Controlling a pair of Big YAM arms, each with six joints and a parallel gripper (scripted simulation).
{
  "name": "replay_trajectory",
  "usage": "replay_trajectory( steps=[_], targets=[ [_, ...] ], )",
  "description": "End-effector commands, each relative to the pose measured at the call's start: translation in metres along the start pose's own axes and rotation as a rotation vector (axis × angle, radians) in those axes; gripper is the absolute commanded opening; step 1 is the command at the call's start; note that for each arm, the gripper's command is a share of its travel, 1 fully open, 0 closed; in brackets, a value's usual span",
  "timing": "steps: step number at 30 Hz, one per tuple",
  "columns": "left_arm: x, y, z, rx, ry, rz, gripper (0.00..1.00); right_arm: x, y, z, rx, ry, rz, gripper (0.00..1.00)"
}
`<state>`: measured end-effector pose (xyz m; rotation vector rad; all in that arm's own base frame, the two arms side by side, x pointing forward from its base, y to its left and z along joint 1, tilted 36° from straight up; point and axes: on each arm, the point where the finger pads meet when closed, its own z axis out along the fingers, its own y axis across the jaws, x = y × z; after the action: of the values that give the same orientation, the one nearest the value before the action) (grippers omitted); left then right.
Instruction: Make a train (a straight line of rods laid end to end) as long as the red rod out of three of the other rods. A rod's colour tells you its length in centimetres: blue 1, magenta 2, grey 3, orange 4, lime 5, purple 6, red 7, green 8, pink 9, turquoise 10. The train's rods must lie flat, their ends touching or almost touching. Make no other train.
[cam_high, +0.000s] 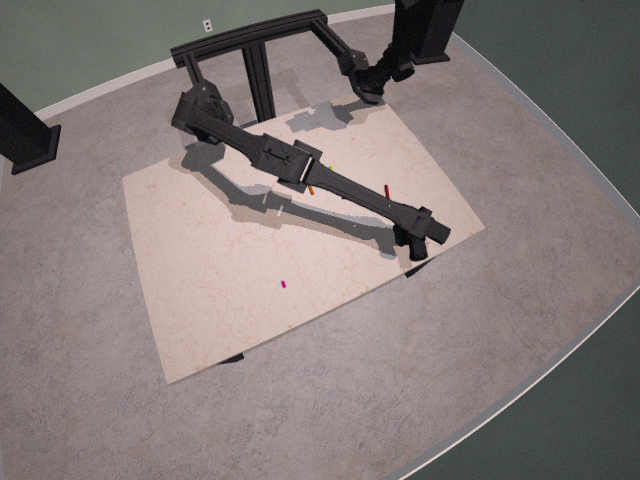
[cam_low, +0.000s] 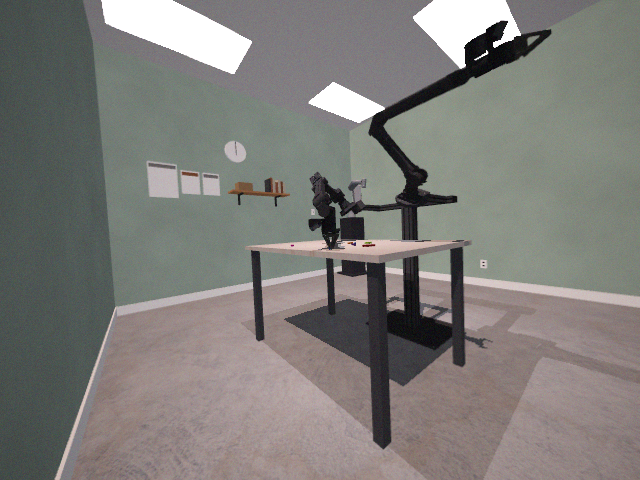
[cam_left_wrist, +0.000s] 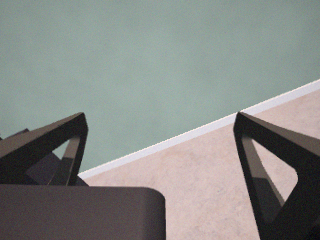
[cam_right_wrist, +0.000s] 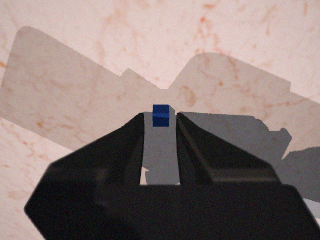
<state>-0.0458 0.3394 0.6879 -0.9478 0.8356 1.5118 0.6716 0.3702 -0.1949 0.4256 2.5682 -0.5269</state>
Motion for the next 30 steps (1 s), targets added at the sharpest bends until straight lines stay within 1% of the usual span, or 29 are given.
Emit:
replay_trajectory(
  steps=[1,9,10,30],
  targets=[
    [-0.0001,0.0046,-0.0029,-0.012,0.007,-0.004,1.00,-0.0101,0.0019,0.0119,-0.005,-0.003,0.009,0.23],
    [-0.0001,0.0046,-0.0029,-0.012,0.007,-0.004,1.00,-0.0101,0.0019,0.0119,-0.005,-0.003,0.009,0.23],
    [-0.0001,0.0046,-0.0029,-0.012,0.007,-0.004,1.00,-0.0101,0.0019,0.0119,-0.005,-0.003,0.009,0.04],
    [-0.0001,0.0046,-0.0029,-0.012,0.007,-0.004,1.00,-0.0101,0.0019,0.0119,-0.005,-0.003,0.009,0.04]
  ],
)
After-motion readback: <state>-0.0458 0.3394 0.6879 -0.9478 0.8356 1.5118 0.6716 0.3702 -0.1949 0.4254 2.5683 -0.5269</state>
